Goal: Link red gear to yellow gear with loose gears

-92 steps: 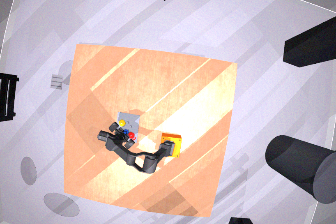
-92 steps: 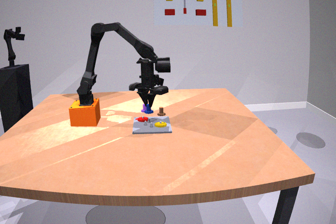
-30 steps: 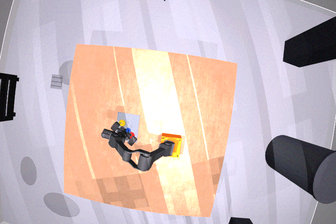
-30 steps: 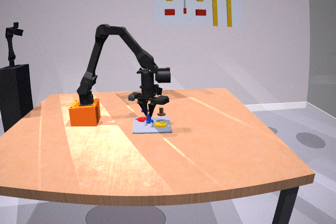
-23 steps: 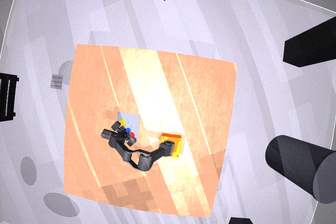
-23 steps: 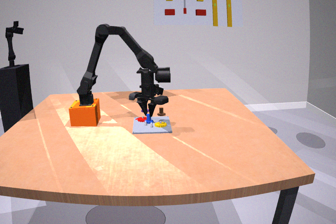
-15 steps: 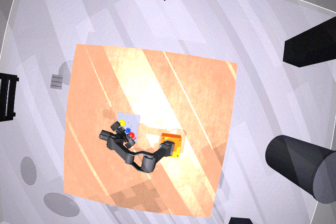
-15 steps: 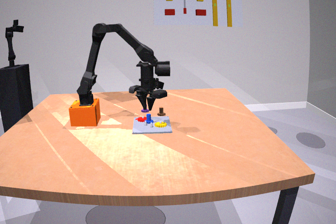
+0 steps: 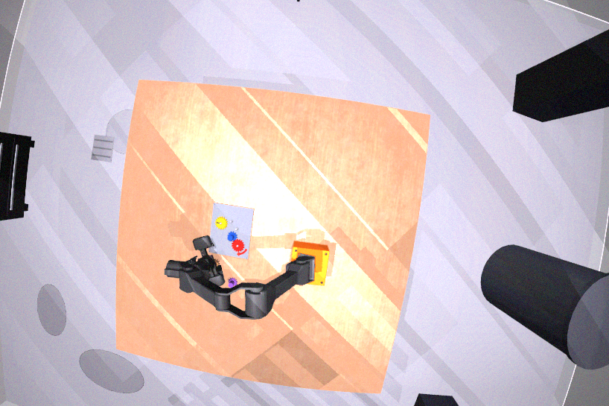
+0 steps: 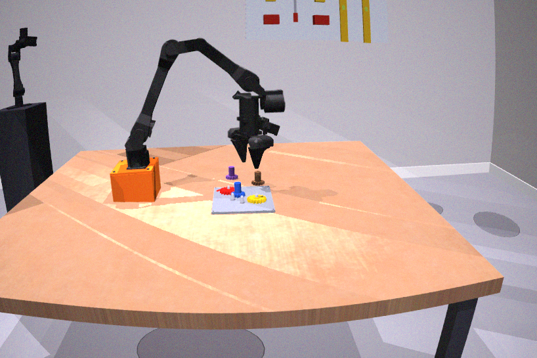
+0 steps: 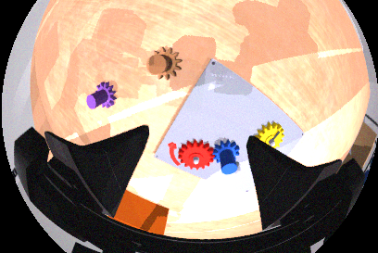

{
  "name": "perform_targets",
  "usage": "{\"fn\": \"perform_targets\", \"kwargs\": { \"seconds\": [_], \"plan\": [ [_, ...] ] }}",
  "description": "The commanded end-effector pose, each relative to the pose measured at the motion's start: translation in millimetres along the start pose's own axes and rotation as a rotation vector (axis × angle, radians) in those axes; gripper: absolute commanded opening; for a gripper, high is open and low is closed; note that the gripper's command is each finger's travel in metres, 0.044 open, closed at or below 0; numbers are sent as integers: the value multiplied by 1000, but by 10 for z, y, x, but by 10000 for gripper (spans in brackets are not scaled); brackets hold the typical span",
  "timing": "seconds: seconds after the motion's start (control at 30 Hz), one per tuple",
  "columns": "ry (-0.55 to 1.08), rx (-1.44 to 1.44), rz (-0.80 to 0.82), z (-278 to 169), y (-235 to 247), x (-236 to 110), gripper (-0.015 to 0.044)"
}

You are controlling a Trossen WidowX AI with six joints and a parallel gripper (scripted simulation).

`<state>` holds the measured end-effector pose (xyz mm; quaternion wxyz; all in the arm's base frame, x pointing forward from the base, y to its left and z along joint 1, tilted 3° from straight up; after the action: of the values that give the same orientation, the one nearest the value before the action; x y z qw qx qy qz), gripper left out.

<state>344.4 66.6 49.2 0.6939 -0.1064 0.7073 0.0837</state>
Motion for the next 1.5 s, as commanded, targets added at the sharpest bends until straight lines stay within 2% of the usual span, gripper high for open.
{"fn": "perform_targets", "kwargs": {
  "seconds": [0.0,0.37,0.6,1.43,1.47],
  "plan": [
    [-7,295,11,315,593,-8,440],
    [-7,301,11,362,584,-9,440],
    [-7,301,11,362,586,222,440],
    [-7,301,11,356,588,494,440],
    [-7,301,11,356,588,494,414]
  ]
}}
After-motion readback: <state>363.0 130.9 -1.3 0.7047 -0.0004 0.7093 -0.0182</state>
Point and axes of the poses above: the point midway between the two fingers, 35 mm back from their tips, its own x axis out along the fingers, its own y axis across the jaws, z = x × y, the point moved 4 cm from there along -x, back along the fingers, and after that the axes turned 15 degrees about x, right-handed, at the moved point
